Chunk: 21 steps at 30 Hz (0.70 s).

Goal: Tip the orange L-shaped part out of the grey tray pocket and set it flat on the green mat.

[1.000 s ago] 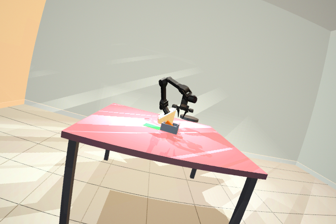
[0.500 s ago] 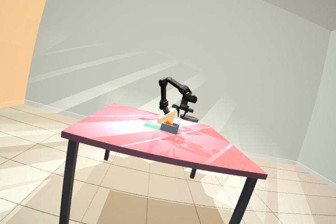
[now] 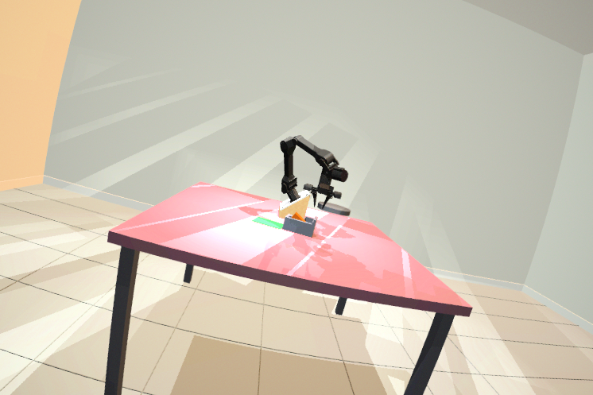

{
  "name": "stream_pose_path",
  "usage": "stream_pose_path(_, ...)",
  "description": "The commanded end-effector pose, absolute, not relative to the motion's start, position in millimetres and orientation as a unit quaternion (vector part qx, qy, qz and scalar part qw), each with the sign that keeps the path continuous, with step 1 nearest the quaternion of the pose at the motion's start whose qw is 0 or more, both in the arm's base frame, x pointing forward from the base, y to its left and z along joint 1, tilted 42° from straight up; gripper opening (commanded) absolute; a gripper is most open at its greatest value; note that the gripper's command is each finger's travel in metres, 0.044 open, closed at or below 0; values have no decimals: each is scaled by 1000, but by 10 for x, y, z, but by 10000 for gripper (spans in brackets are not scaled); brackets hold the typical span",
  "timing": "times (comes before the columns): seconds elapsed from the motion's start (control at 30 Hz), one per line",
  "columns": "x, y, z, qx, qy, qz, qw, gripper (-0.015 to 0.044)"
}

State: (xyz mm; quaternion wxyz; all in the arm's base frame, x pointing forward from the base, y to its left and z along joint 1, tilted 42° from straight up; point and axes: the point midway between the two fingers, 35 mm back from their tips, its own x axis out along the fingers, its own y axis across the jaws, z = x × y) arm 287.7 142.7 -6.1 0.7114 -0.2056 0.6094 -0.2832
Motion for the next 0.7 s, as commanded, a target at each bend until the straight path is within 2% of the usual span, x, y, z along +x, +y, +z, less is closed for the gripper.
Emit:
stream_pose_path(0.0, 2880, 1429, -63, -206, 609, -282, 712, 180)
stream_pose_path(0.17, 2890, 1375, -124, -205, 610, -284, 711, 180)
stream_pose_path(0.37, 2921, 951, -566, -205, 612, -288, 708, 180)
stream_pose_path(0.67, 2920, 933, -583, -205, 612, -288, 708, 180)
